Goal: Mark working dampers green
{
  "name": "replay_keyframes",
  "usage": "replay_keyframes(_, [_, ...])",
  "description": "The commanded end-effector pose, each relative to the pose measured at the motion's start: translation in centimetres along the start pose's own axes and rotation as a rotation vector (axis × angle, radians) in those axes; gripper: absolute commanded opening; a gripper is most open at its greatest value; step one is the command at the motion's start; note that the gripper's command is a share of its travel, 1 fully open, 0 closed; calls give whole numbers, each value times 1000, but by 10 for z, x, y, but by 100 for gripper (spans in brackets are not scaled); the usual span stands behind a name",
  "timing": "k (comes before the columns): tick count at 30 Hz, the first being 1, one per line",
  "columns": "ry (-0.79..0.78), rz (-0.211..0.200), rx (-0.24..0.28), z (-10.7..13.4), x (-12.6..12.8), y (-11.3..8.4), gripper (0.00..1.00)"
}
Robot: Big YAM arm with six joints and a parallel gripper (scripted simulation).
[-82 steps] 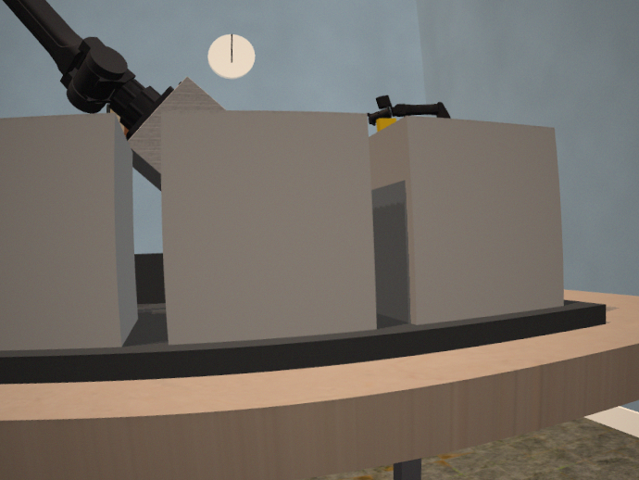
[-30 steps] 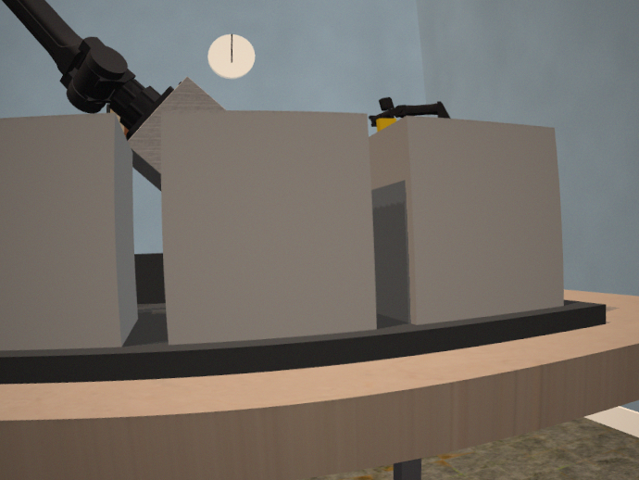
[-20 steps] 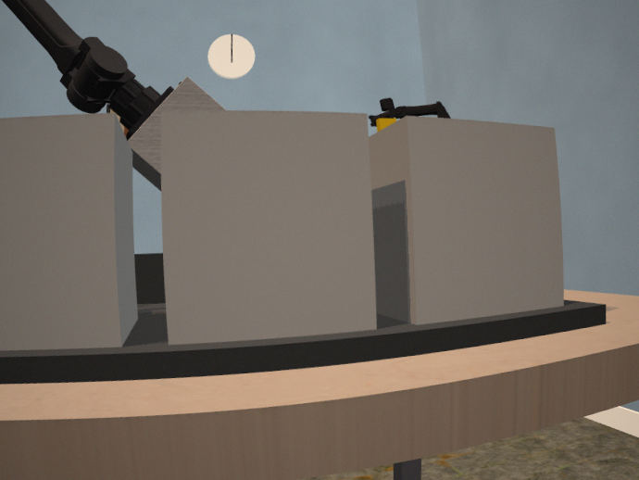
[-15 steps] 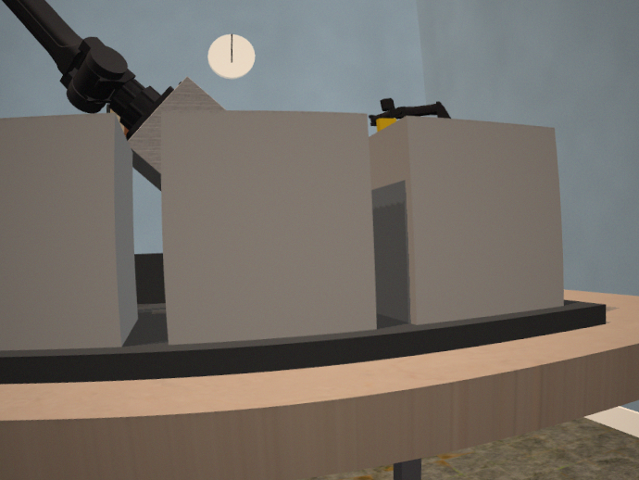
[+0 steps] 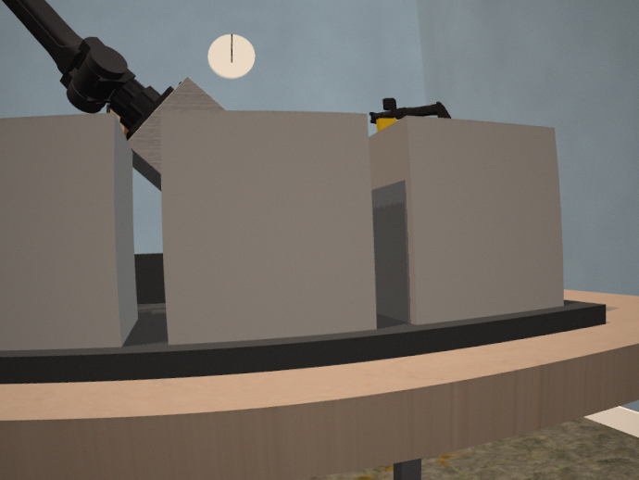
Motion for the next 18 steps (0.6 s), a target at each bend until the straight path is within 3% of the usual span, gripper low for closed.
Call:
replay_keyframes(1, [-15, -3, 18, 14, 2, 3, 0])
replay_keyframes(18, [-12, -6, 16, 16, 3, 2, 0])
Point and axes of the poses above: the point where the finger pads meet when closed, its own y axis out along the fingers, its own x axis across the jaws, z = x × y, the point moved 3 cm from there along -y, back along the fingers, and after that the axes turned 2 degrees about y, right-handed, at the moved point
